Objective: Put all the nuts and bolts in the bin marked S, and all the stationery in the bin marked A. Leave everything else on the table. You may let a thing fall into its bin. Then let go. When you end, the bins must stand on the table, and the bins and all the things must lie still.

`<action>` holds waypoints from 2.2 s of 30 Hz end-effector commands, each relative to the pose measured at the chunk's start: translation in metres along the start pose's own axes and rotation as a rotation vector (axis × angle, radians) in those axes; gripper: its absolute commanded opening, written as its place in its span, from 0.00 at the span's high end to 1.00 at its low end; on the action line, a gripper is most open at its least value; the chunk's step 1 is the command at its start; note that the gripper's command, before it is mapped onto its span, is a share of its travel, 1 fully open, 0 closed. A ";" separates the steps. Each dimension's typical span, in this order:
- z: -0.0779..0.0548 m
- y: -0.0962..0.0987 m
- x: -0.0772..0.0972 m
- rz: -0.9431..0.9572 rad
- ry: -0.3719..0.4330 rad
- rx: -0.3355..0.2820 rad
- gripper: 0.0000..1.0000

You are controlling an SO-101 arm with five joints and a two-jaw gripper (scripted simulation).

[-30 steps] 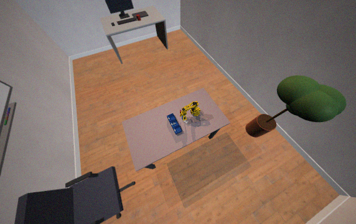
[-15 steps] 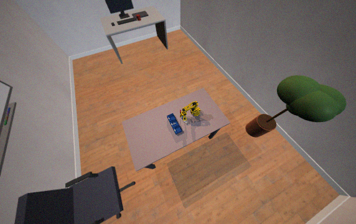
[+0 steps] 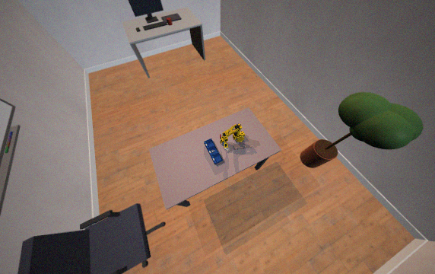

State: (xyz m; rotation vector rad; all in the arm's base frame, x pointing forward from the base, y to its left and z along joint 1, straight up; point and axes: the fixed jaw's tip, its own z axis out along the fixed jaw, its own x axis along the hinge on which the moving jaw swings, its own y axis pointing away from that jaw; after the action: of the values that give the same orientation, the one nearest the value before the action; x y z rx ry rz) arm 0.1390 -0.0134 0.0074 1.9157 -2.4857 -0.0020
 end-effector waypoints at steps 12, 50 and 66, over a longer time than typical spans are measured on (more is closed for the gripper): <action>-0.001 -0.003 0.001 0.024 -0.004 0.015 0.74; -0.001 -0.003 0.001 0.024 -0.004 0.015 1.00; -0.001 -0.003 0.001 0.024 -0.004 0.015 1.00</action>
State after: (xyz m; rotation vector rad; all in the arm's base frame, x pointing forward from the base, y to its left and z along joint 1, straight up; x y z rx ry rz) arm 0.1391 -0.0135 0.0074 1.9158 -2.4860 -0.0014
